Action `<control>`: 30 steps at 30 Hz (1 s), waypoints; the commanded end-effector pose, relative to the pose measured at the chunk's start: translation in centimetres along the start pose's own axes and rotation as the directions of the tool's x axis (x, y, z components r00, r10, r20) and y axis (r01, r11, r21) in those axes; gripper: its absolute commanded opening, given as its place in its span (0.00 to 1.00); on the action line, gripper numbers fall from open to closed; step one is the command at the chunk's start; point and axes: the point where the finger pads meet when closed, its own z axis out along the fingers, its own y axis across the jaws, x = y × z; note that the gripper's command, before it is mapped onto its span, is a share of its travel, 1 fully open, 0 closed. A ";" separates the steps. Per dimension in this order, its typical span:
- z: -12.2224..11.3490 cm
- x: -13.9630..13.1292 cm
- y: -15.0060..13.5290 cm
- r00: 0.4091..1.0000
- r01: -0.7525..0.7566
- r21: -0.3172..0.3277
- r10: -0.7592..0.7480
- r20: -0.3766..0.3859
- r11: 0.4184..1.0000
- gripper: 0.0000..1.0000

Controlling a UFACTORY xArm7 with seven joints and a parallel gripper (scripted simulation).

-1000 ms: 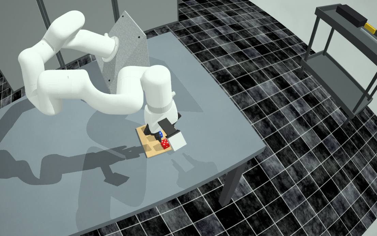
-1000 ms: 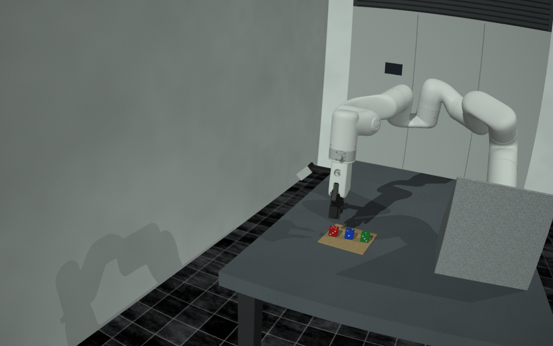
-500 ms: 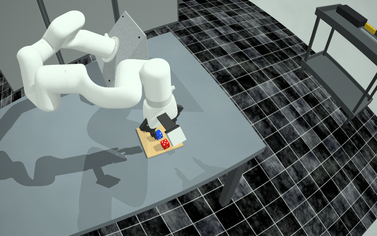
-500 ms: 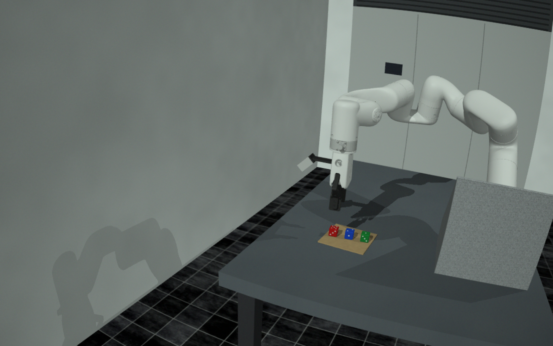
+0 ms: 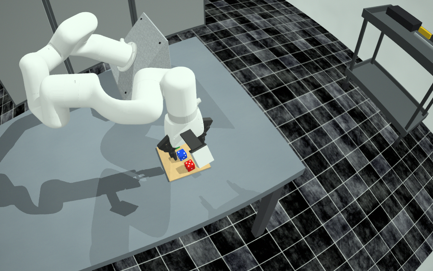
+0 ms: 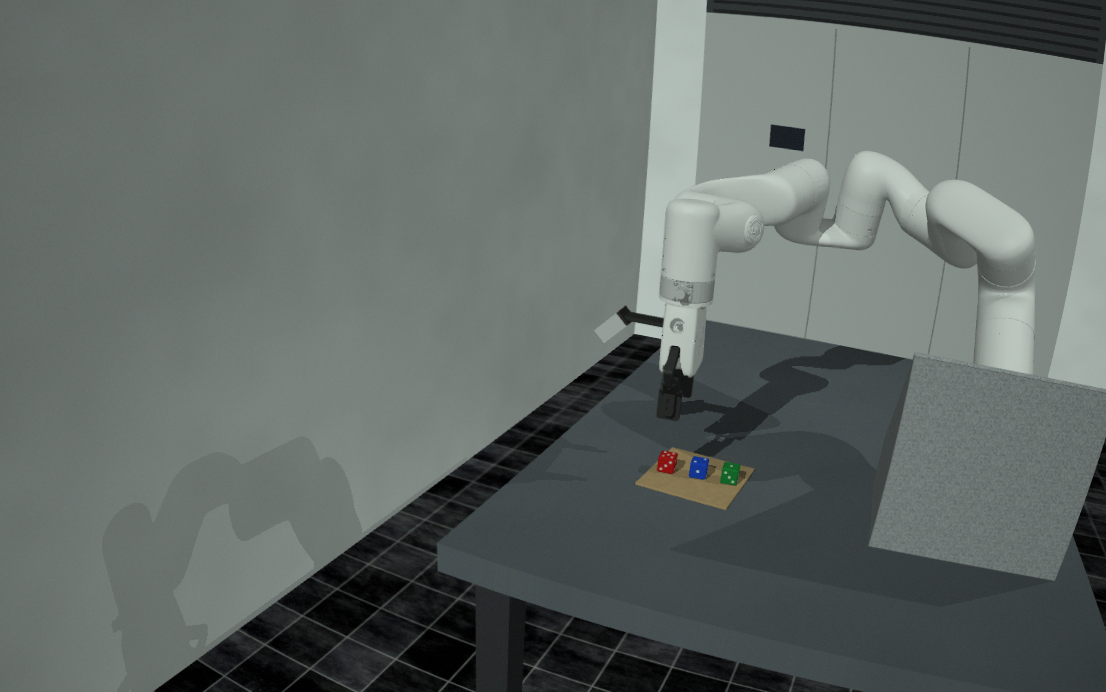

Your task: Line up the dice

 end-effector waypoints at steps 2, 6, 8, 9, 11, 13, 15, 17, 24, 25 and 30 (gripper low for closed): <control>-0.3 0.1 -0.1 1.000 0.000 0.002 0.000 -0.005 1.000 1.00; -0.5 0.1 -0.1 1.000 0.000 0.002 0.000 -0.005 1.000 1.00; -0.9 0.1 -0.1 1.000 0.000 0.002 0.000 -0.005 1.000 1.00; -1.2 0.1 -0.1 1.000 0.000 0.002 0.000 -0.005 1.000 1.00; -1.5 0.1 -0.1 1.000 0.000 0.002 0.000 -0.005 1.000 1.00; -1.9 0.1 -0.1 1.000 0.000 0.002 0.000 -0.005 1.000 1.00; -2.8 0.1 -0.1 1.000 0.000 0.002 0.000 -0.005 1.000 1.00; -3.7 0.1 -0.1 1.000 0.000 0.002 0.000 -0.005 1.000 1.00; -7.1 0.1 -0.1 1.000 0.000 0.002 0.000 -0.005 1.000 1.00; -7.4 0.1 -0.1 1.000 0.000 0.002 0.000 -0.005 1.000 1.00; -8.2 0.1 -0.1 1.000 0.000 0.002 0.000 -0.005 1.000 1.00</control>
